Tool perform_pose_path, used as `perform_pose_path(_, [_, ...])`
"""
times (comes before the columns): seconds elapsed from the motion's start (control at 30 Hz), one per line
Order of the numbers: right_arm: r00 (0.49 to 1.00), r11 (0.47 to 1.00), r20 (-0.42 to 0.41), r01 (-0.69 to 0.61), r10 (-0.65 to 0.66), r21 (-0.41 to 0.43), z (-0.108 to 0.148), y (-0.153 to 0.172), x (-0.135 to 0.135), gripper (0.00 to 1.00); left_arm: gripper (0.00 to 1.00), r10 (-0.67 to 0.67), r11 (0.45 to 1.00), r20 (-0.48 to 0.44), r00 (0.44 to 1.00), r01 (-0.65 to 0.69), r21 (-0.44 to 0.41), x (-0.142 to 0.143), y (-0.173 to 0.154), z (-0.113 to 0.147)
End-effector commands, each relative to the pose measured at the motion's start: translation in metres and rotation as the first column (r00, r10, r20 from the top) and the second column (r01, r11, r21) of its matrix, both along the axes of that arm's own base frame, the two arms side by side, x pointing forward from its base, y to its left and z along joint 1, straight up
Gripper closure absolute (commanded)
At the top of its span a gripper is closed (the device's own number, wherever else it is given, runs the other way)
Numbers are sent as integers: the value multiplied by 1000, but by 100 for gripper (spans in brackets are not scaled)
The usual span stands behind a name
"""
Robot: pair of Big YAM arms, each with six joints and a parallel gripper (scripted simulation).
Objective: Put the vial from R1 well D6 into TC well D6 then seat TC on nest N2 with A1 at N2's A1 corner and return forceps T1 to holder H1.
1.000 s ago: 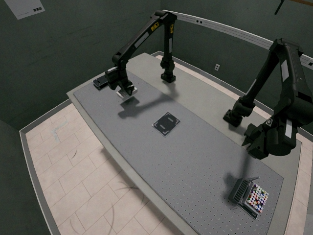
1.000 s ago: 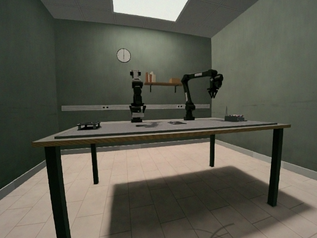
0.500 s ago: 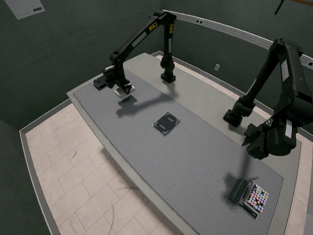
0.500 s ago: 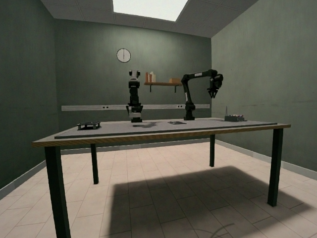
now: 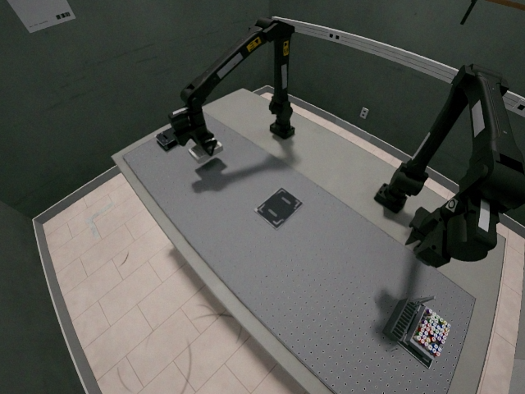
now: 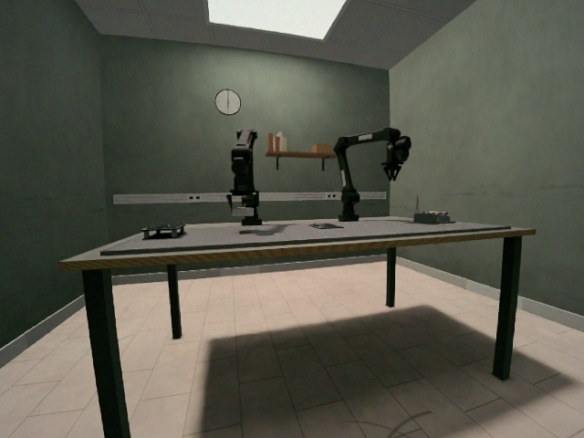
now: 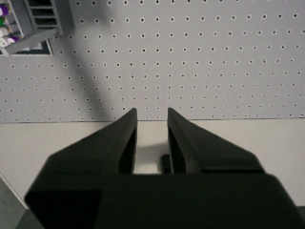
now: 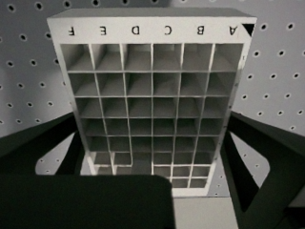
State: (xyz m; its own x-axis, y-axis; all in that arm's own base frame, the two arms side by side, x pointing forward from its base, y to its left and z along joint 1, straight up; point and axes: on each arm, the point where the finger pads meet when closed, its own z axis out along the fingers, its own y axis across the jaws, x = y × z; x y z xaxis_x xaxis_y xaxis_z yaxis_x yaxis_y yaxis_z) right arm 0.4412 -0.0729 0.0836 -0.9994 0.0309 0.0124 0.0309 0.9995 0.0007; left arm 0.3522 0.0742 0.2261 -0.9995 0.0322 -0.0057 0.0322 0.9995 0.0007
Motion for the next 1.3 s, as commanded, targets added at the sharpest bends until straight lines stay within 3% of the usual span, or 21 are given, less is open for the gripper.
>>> perform_pose_path(0.0, [999, 1000, 48, -12, 12, -7, 19, -8, 25, 100, 76, 17, 1000, 30, 999, -17, 6, 8, 2, 12])
perform_pose_path(0.03, [996, 999, 78, -29, 30, -13, 33, -2, 27, 100, 76, 17, 1000, 30, 999, -17, 6, 8, 2, 12])
perform_pose_path(0.23, [999, 1000, 48, -12, 12, -8, 19, -20, 26, 100, 76, 17, 1000, 30, 999, -17, 6, 8, 2, 12])
perform_pose_path(0.57, [999, 1000, 49, -12, 13, -9, 19, -34, 27, 100, 76, 17, 1000, 30, 999, -17, 6, 8, 2, 12])
perform_pose_path(0.6, [997, 999, 67, -30, 31, -13, 28, -27, 30, 100, 76, 17, 1000, 30, 999, -17, 6, 8, 2, 12])
perform_pose_path(1.13, [999, 1000, 45, -12, 13, -10, 19, -60, 28, 100, 76, 17, 1000, 30, 999, -17, 6, 8, 2, 12])
perform_pose_path(1.17, [996, 999, 83, -30, 32, -21, 36, -53, 32, 100, 76, 17, 1000, 30, 999, -17, 6, 8, 2, 12])
perform_pose_path(1.27, [998, 1000, 60, -12, 13, -15, 24, -67, 30, 100, 76, 17, 1000, 30, 999, -17, 6, 8, 2, 12])
